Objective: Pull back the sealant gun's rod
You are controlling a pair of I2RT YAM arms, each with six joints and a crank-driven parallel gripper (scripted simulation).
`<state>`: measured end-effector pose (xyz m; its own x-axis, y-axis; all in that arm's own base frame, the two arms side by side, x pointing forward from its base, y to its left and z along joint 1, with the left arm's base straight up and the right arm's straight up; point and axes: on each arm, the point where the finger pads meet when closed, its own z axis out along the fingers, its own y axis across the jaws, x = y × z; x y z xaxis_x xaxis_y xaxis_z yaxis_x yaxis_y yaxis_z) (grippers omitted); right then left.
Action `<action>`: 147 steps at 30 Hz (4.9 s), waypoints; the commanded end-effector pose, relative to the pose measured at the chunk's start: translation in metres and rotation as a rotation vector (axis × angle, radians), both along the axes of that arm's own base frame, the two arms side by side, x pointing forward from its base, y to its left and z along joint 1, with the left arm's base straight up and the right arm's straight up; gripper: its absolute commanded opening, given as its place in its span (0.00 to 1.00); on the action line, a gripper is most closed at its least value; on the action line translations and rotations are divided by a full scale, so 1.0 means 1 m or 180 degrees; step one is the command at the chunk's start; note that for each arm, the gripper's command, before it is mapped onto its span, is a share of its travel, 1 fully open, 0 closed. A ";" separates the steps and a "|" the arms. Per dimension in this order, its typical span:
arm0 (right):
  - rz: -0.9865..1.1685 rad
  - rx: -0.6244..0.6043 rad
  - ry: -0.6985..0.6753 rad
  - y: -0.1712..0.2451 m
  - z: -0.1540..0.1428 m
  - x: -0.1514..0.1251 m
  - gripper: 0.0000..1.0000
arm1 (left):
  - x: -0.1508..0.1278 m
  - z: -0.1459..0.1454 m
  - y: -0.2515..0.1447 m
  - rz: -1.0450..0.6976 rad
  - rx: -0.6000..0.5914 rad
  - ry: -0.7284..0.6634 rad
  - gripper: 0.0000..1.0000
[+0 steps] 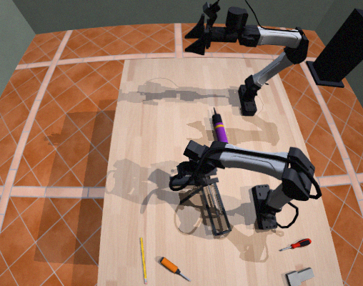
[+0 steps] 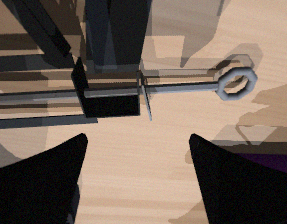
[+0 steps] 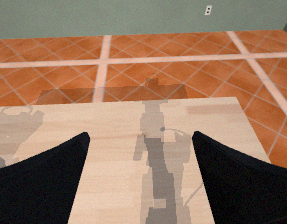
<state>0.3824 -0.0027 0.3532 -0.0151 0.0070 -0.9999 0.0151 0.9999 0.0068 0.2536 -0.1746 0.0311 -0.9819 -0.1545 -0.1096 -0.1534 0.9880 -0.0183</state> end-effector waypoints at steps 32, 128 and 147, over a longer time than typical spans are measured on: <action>0.0035 -0.0020 -0.0064 0.025 -0.017 0.003 1.00 | -0.011 -0.050 0.015 0.0123 0.0096 0.0341 0.69; -0.2850 0.3922 0.4978 0.367 -0.395 -0.075 0.47 | -0.011 -0.047 0.015 0.0123 0.0098 0.0344 0.55; -0.2869 0.3915 0.4967 0.360 -0.396 -0.073 0.34 | -0.011 -0.047 0.016 0.0128 0.0103 0.0347 0.55</action>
<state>0.3105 0.3596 -0.0345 -0.2187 0.9205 0.3237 0.9727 0.2322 -0.0030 0.2369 -0.1544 -0.0161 -0.9813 -0.1919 0.0175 -0.1905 0.9799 0.0587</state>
